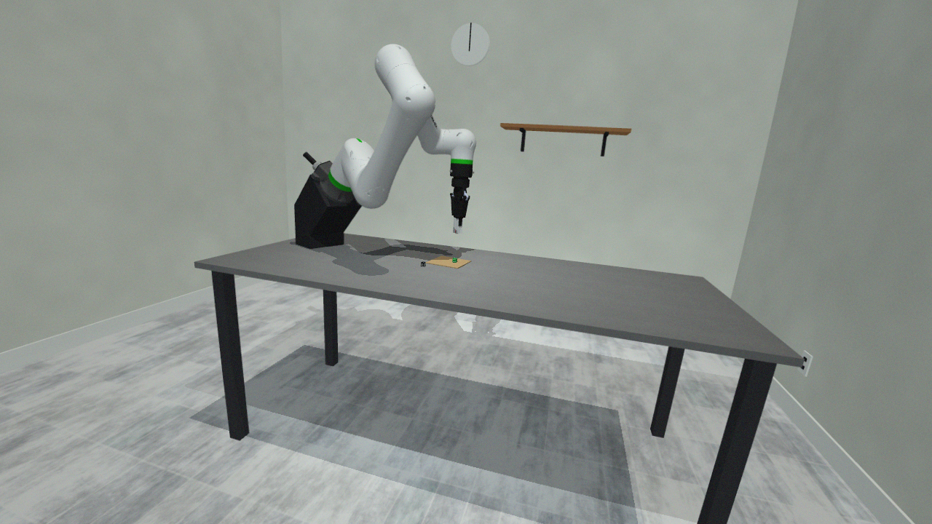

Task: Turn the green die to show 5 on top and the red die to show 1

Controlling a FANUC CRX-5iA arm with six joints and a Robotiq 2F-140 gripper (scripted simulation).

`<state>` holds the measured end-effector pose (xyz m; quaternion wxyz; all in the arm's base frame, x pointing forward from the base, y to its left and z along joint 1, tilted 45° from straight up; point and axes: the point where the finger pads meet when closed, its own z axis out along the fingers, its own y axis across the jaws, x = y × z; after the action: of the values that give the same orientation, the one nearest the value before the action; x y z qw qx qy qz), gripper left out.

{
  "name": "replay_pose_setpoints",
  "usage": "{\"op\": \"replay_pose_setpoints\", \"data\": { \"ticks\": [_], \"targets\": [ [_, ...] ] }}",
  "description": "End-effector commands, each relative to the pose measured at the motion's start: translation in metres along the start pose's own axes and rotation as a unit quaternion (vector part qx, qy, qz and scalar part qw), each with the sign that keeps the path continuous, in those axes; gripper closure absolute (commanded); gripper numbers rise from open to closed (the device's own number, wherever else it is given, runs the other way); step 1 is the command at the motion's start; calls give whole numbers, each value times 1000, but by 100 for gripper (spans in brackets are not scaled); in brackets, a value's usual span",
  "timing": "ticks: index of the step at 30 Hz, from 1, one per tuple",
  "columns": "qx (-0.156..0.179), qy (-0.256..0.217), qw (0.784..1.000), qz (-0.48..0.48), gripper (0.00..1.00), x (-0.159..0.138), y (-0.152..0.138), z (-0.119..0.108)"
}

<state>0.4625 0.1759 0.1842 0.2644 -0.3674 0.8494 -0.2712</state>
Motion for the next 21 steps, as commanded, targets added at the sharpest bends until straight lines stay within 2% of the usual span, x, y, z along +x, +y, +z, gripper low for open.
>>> {"op": "replay_pose_setpoints", "data": {
  "ticks": [1, 5, 8, 14, 17, 18, 21],
  "targets": [
    [0, 0, 1000, 0, 93, 0, 0, -1],
    [0, 0, 1000, 3, 93, 1, -1, -1],
    [-1, 0, 996, 92, 93, 25, -24, -3],
    [-1, 1, 983, 182, 93, 51, -45, -4],
    [-1, 1, 982, 187, 93, 52, -46, -4],
    [0, 0, 970, 244, 93, 69, -59, -5],
    [0, 0, 959, 282, 93, 81, -66, -5]
  ]
}}
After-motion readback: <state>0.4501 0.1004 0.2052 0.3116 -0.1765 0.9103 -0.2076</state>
